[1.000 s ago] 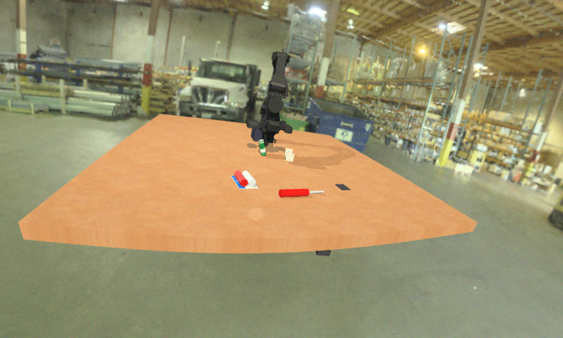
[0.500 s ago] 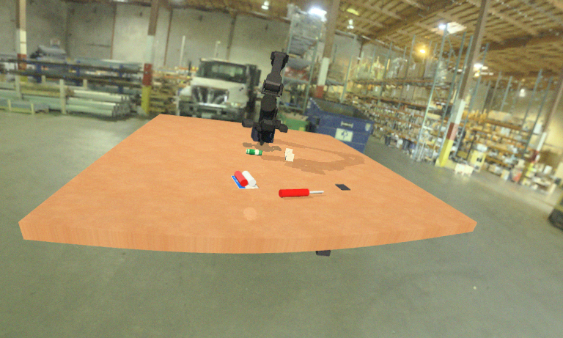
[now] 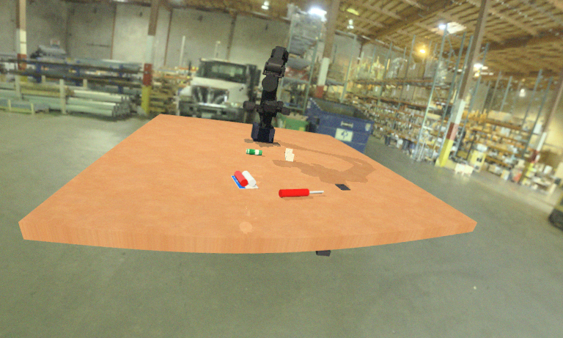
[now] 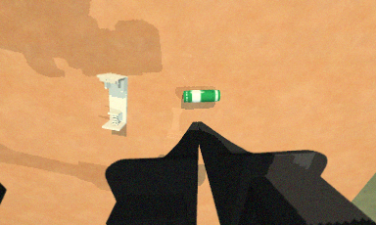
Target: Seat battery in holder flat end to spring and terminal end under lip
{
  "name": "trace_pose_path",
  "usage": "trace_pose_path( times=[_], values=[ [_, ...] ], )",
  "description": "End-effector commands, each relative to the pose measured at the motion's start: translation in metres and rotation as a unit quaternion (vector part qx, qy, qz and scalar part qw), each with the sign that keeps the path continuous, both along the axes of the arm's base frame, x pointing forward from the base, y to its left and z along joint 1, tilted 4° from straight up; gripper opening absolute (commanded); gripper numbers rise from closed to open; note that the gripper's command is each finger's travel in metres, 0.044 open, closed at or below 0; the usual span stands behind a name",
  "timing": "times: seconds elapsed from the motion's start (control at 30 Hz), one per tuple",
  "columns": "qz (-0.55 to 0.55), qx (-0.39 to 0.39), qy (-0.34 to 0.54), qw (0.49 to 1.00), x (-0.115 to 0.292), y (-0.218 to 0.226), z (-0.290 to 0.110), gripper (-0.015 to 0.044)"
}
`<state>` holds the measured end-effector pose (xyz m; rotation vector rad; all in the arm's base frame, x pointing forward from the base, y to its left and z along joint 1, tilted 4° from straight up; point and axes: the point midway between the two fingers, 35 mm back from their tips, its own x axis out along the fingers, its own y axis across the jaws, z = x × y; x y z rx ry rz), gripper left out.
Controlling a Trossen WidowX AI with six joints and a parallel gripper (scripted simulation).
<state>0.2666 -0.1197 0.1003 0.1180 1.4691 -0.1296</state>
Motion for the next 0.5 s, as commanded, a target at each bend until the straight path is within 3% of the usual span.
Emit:
trace_pose_path(
  times=[0.0, 0.17, 0.27, 0.47],
  values=[
    [0.003, 0.001, -0.003, 1.000, 0.000, 0.000, 0.005, 0.0000],
    [0.000, 0.000, 0.001, 1.000, 0.000, 0.000, 0.000, 0.0000],
    [0.066, -0.006, 0.002, 0.998, 0.000, -0.002, -0.005, 0.0079],
    [0.336, -0.032, 0.004, 0.941, 0.003, -0.010, -0.028, 0.0234]
  ],
)
